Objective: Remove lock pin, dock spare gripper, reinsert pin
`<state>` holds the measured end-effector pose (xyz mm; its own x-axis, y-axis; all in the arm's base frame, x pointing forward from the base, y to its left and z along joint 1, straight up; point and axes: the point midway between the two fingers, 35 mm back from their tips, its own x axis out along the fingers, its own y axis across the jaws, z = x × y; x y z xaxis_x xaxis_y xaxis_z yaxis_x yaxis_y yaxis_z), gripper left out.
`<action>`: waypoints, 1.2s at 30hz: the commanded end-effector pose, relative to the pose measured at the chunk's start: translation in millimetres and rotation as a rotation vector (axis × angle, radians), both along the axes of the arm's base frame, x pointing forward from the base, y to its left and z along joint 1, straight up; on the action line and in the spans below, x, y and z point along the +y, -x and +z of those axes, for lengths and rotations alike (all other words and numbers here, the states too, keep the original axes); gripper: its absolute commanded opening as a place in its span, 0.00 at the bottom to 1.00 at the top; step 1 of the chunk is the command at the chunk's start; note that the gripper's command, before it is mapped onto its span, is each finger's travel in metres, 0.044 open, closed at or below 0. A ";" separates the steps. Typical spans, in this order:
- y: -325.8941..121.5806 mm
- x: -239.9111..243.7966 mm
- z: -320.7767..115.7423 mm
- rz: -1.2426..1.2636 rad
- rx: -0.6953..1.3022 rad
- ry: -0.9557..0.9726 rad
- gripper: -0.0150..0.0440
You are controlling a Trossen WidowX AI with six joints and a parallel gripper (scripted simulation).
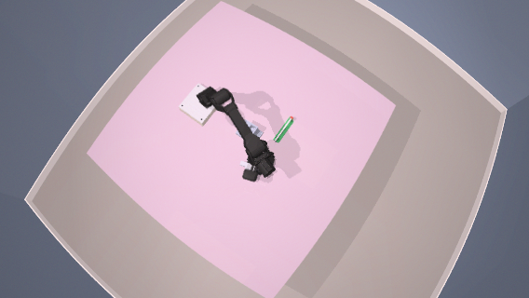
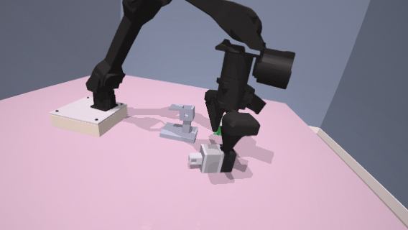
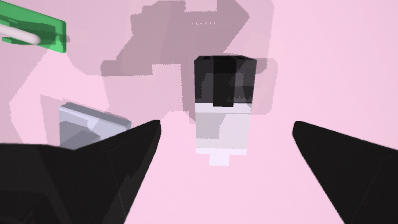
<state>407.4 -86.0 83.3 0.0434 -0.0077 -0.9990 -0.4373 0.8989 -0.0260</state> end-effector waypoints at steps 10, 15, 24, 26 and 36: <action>-1.8 -0.3 -23.7 -0.006 0.000 0.004 1.00; -2.5 -0.3 -31.9 -0.006 0.000 0.004 1.00; -3.3 -0.3 -46.4 -0.006 0.000 0.004 1.00; -3.4 -0.2 -49.7 -0.006 0.000 0.004 1.00; -3.4 0.0 -65.8 -0.006 0.000 0.004 1.00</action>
<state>412.8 -85.9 26.0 0.0521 -0.0094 -0.9986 -0.4367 0.8990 -0.0312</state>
